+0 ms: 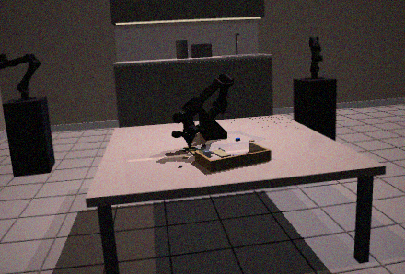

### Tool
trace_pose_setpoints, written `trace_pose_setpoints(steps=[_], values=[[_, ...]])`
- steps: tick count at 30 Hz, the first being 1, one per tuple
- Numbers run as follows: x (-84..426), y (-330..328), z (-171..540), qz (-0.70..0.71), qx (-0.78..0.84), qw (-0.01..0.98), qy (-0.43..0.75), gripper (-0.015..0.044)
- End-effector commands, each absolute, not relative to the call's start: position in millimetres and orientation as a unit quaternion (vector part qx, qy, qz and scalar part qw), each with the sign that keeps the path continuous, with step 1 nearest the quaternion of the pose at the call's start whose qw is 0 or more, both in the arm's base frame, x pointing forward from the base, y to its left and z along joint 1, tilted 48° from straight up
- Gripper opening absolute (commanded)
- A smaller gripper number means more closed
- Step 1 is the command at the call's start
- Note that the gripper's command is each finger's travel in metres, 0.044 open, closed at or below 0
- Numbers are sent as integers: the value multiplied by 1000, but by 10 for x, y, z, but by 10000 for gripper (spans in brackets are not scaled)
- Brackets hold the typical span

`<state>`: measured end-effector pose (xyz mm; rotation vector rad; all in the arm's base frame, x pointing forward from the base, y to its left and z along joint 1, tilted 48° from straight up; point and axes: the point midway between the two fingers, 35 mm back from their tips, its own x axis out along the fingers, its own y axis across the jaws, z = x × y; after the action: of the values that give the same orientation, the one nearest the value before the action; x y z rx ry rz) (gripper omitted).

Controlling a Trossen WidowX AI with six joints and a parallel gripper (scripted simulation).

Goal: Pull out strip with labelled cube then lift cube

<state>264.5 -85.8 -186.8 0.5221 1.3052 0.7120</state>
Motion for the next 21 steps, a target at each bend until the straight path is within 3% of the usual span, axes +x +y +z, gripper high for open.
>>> trace_pose_setpoints(steps=[1,21], values=[[2518,-799,-1897,325,235,696,595,0],[2374,-808,-1923,325,235,696,595,0]])
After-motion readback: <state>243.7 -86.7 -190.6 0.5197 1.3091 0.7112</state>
